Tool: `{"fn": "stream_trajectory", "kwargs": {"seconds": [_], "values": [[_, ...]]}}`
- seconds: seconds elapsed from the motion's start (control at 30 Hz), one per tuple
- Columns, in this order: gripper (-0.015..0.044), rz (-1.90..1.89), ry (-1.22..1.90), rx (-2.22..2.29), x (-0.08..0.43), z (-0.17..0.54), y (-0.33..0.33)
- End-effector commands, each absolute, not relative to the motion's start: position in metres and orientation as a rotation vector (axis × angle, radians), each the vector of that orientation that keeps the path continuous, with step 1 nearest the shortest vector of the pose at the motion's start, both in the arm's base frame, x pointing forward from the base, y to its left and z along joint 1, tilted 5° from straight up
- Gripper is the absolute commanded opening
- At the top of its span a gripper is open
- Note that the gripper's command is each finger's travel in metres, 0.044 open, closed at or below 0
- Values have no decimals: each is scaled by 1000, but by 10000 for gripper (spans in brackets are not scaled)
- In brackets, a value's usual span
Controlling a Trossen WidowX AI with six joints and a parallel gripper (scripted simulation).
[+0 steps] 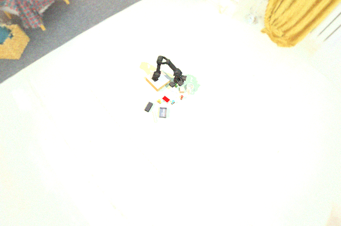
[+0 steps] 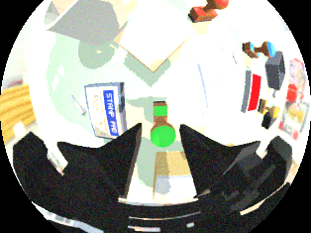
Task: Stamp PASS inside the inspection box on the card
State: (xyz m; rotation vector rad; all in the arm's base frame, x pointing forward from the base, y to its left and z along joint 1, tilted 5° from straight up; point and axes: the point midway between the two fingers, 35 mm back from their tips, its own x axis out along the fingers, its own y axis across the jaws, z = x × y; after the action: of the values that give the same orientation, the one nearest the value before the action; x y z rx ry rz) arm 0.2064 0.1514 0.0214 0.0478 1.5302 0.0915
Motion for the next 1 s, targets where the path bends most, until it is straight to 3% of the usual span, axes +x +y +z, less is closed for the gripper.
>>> {"fn": "stream_trajectory", "kwargs": {"seconds": [0.0, 0.33, 0.47, 0.77, 0.83, 0.97], "values": [[212, 91, 1534, 53, 206, 15, 152], [212, 90, 1534, 53, 206, 3, 152], [107, 90, 1532, 47, 206, 5, 152], [47, 90, 1532, 47, 206, 5, 152], [0, 90, 1532, 47, 206, 5, 152], [0, 90, 1532, 47, 207, 7, 152]]}}
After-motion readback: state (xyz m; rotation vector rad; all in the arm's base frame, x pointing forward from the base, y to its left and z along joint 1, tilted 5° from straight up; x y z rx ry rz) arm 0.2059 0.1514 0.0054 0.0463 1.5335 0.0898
